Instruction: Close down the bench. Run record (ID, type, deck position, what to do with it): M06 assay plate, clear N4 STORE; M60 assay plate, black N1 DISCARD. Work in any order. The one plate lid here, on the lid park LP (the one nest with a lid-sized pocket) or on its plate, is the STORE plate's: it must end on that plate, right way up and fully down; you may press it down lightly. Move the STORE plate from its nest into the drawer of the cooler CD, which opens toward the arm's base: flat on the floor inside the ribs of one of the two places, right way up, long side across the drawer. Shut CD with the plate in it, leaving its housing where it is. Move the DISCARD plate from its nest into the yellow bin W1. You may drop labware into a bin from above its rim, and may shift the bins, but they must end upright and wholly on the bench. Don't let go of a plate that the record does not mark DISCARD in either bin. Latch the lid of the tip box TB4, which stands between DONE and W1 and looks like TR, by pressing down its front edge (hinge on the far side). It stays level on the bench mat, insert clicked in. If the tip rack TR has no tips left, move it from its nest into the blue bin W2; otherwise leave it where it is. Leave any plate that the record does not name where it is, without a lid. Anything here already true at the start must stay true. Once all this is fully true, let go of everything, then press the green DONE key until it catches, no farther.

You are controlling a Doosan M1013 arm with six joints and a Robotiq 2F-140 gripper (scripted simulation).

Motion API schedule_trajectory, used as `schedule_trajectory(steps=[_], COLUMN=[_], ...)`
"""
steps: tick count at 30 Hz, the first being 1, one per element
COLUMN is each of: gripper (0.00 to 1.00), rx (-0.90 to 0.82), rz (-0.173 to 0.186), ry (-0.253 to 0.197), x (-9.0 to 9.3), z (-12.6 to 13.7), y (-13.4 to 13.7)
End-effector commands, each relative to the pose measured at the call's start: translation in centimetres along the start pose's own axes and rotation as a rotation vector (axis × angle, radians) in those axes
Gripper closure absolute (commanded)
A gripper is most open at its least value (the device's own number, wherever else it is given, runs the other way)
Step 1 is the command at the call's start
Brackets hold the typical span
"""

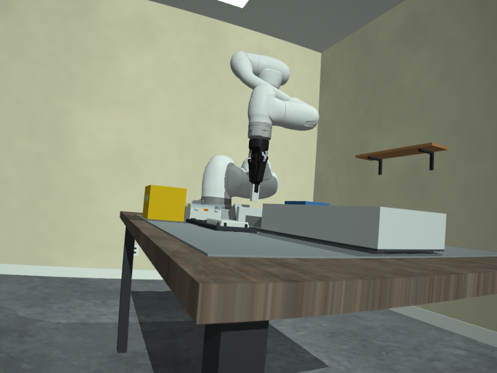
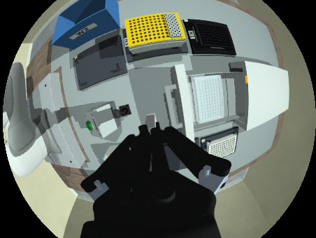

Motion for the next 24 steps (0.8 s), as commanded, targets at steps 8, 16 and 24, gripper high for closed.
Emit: schedule_trajectory(steps=[8,16,24], gripper=[1.00,1.00,1.00], rx=[0.000,0.000,0.000], rz=[0.000,0.000,0.000], ry=[0.000,0.000,0.000], x=[0.8,1.6,2.7], z=[0.0,0.0,0.0], y=[0.0,0.0,0.0])
Point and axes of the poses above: the point where the finger pads meet when closed, its own x axis out along the fingers, its own y axis across the jaws, z = x × y, the point moved 9 cm from there along -x, back along the fingers, and after that the axes turned 3 degrees about -x, right-handed, at the moved point
